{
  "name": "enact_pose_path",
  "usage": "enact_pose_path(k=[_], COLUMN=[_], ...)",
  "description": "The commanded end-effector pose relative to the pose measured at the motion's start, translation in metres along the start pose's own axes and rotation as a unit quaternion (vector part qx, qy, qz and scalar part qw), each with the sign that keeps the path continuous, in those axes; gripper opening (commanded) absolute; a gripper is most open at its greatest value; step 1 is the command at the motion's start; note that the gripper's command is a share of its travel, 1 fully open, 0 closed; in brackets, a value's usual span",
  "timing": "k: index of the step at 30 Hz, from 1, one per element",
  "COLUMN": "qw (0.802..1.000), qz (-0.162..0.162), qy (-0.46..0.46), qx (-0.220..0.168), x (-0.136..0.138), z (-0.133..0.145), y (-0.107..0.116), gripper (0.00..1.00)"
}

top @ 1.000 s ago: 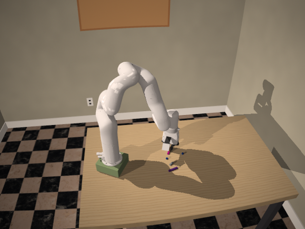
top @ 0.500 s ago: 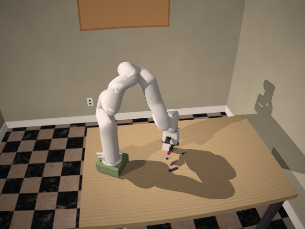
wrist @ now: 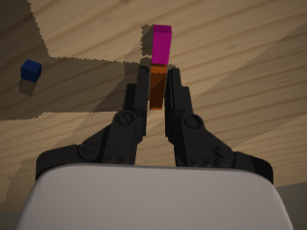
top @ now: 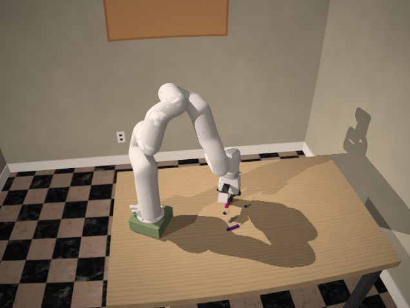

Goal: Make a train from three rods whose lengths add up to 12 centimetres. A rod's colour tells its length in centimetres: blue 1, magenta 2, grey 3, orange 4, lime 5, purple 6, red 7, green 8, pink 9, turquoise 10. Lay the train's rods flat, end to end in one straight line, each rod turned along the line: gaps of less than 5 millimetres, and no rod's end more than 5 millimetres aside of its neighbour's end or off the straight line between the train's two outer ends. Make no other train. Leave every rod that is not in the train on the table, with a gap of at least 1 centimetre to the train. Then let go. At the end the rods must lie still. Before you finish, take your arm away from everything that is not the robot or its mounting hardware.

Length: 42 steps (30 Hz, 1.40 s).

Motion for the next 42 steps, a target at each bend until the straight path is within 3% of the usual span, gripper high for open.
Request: enact_pose_path(k=[1, 6, 22, 29, 42], qw=[1.0, 1.0, 1.0, 1.0, 1.0], qz=[-0.001, -0.001, -0.001, -0.001, -0.001], qy=[0.0, 0.0, 0.0, 0.0, 0.0], qx=[-0.001, -0.001, -0.001, -0.001, -0.001], x=[-0.001, -0.001, -0.001, -0.001, -0.001], z=[0.001, 0.001, 0.001, 0.001, 0.001], y=[0.001, 0.001, 0.006, 0.024, 0.086], gripper=[0.16, 0.24, 0.24, 0.24, 0.24])
Point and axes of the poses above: the point where the finger pads meet when closed, its own y axis back along the fingers, its own x axis across the jaws, z = x × y, the point moved 7 cm from there along y, back along the fingers, and after that the axes turned 9 degrees about -y, right-handed, at the moved point
